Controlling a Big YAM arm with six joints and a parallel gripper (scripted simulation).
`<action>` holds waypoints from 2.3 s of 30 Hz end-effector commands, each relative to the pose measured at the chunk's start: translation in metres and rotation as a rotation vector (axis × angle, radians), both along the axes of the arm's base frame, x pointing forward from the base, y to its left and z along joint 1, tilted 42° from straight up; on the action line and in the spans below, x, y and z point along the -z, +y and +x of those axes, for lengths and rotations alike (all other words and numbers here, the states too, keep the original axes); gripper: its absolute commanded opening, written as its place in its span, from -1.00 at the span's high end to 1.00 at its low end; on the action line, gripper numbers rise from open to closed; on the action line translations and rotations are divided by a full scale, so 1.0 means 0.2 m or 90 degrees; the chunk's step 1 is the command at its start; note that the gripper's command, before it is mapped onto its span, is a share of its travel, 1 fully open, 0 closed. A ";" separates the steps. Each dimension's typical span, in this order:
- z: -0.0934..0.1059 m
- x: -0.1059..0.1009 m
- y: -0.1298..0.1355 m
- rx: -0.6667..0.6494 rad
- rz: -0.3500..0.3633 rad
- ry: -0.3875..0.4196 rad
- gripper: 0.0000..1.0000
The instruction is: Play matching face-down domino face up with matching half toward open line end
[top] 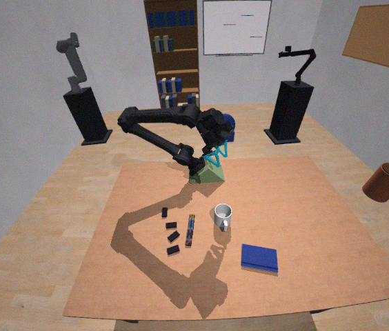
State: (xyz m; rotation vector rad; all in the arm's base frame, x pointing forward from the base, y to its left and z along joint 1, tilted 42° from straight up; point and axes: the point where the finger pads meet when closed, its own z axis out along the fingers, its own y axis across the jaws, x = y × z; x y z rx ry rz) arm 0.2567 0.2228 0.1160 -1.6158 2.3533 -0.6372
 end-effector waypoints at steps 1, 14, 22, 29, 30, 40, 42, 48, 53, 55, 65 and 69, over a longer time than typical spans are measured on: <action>0.10 -0.12 0.13 0.008 0.051 -0.033 -1.00; 0.36 -0.25 0.13 0.105 0.187 -0.087 -1.00; 0.26 -0.12 0.02 0.097 0.141 -0.055 -1.00; 0.33 -0.22 0.10 0.103 0.177 -0.080 -1.00; 0.34 -0.23 0.11 0.104 0.182 -0.083 -1.00; 0.28 -0.14 0.04 0.100 0.151 -0.061 -1.00; 0.30 -0.17 0.06 0.101 0.160 -0.067 -1.00; 0.36 -0.25 0.13 0.104 0.187 -0.087 -1.00; 0.36 -0.25 0.13 0.104 0.187 -0.087 -1.00; 0.36 -0.25 0.13 0.104 0.187 -0.087 -1.00; 0.62 -0.43 0.06 0.189 0.317 -0.156 -1.00; 0.62 -0.43 0.06 0.189 0.317 -0.156 -1.00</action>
